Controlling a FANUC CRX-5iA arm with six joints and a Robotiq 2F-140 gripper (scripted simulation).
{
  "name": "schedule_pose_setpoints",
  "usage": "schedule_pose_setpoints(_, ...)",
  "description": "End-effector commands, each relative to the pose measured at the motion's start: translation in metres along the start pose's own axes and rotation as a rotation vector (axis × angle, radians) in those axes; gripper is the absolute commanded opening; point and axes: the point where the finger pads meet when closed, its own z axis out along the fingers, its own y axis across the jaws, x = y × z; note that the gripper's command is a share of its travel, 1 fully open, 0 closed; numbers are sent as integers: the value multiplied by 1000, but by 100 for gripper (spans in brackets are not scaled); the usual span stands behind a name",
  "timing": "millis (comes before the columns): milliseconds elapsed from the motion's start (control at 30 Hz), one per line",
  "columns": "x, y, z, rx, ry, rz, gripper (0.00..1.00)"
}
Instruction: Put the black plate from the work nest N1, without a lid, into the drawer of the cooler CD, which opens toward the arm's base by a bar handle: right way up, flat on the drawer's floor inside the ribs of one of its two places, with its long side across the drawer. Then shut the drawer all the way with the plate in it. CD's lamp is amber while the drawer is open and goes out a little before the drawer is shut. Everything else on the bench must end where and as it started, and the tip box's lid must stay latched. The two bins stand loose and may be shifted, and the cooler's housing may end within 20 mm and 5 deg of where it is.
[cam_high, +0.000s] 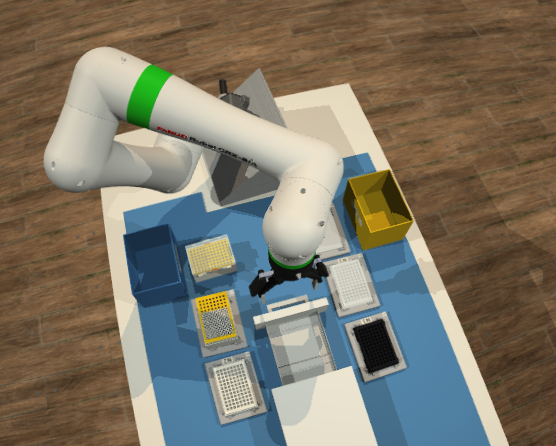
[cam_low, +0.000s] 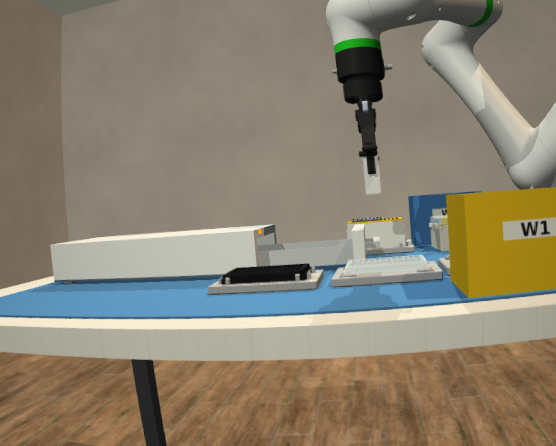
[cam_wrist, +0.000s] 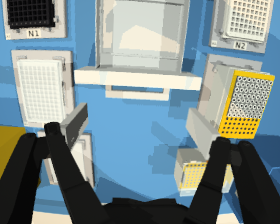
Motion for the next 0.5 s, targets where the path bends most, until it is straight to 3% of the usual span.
schedule_pose_setpoints(0, 0, 0, -4, 0, 0, 0, 87)
schedule_pose_setpoints(467, 0, 0, -11, 0, 0, 0, 87)
